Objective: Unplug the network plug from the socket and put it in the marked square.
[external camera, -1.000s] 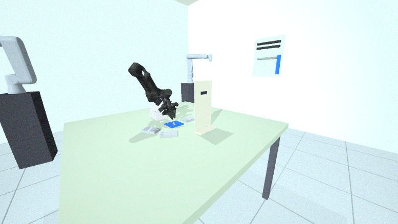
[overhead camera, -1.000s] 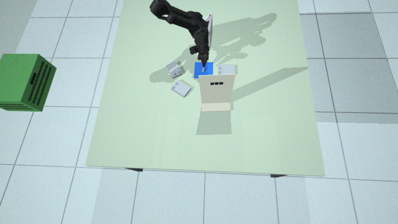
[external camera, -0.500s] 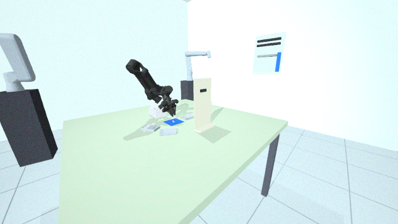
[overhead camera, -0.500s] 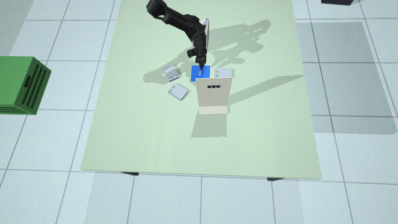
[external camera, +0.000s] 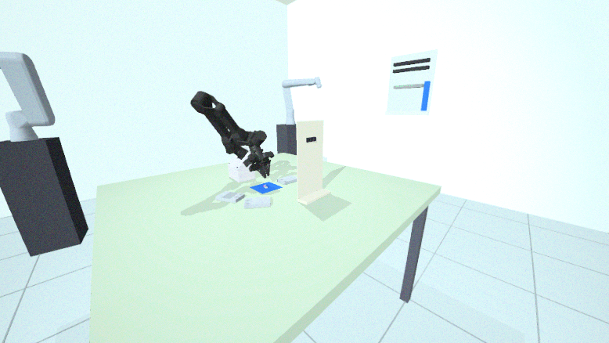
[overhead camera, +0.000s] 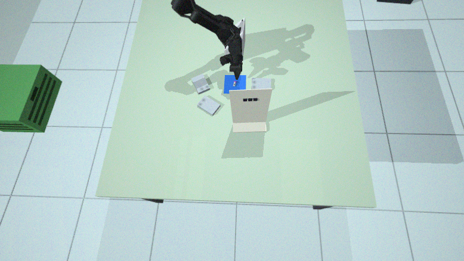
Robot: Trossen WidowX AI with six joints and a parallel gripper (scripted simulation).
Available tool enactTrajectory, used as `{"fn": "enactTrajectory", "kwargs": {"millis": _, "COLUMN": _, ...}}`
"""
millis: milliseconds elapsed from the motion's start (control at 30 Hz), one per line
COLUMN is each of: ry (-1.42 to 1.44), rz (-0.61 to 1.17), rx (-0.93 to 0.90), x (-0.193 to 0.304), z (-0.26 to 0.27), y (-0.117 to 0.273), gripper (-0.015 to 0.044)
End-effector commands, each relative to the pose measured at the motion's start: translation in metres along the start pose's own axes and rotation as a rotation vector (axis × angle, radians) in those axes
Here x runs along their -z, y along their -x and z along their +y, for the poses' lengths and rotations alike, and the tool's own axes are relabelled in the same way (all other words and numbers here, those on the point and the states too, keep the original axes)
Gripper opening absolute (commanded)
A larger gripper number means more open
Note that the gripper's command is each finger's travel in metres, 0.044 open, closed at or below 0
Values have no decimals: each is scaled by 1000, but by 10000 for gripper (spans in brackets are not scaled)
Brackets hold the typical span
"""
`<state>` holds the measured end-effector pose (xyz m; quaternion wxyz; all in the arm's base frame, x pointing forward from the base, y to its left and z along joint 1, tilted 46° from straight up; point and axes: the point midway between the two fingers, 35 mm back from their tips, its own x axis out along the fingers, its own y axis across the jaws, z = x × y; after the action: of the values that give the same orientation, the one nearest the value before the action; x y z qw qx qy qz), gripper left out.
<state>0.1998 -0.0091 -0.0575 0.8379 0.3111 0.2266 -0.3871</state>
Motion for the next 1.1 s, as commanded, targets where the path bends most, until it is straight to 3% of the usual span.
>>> {"fn": "enactTrajectory", "kwargs": {"millis": 0, "ry": -10, "rz": -2, "rx": -3, "x": 1, "z": 4, "y": 1, "gripper": 156}}
{"fn": "enactTrajectory", "kwargs": {"millis": 1067, "ry": -14, "rz": 1, "rx": 0, "x": 4, "z": 16, "y": 18, "gripper": 156}}
